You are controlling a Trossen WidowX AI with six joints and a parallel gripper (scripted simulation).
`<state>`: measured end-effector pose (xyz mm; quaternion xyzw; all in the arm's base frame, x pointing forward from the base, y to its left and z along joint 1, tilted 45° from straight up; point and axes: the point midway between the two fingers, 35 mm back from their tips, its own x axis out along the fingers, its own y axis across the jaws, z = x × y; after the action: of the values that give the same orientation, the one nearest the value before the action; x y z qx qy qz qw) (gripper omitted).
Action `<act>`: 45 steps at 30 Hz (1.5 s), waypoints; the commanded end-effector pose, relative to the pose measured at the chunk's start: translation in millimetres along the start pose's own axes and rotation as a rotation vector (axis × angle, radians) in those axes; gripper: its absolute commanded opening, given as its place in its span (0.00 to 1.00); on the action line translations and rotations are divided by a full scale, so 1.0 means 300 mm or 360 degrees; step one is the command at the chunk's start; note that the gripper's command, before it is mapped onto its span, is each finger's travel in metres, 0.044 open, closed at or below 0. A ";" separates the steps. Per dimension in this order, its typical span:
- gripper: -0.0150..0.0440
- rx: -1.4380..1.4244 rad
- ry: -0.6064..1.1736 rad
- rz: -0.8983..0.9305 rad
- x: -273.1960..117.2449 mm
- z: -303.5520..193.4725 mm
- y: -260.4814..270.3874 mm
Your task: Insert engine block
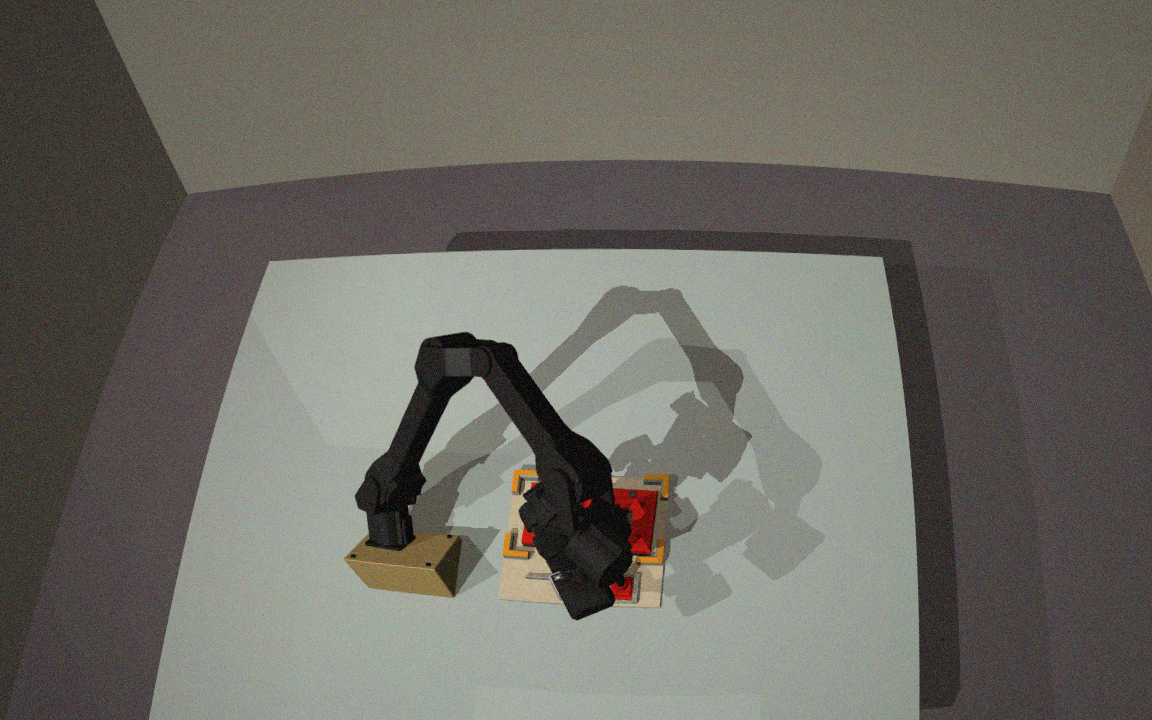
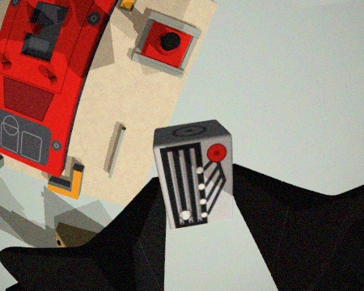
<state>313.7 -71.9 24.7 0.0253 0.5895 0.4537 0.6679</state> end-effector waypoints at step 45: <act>0.25 0.0834 -0.0089 0.0099 0.116 0.357 0.324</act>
<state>340.0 53.8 79.2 0.2185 0.6678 0.3105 0.6401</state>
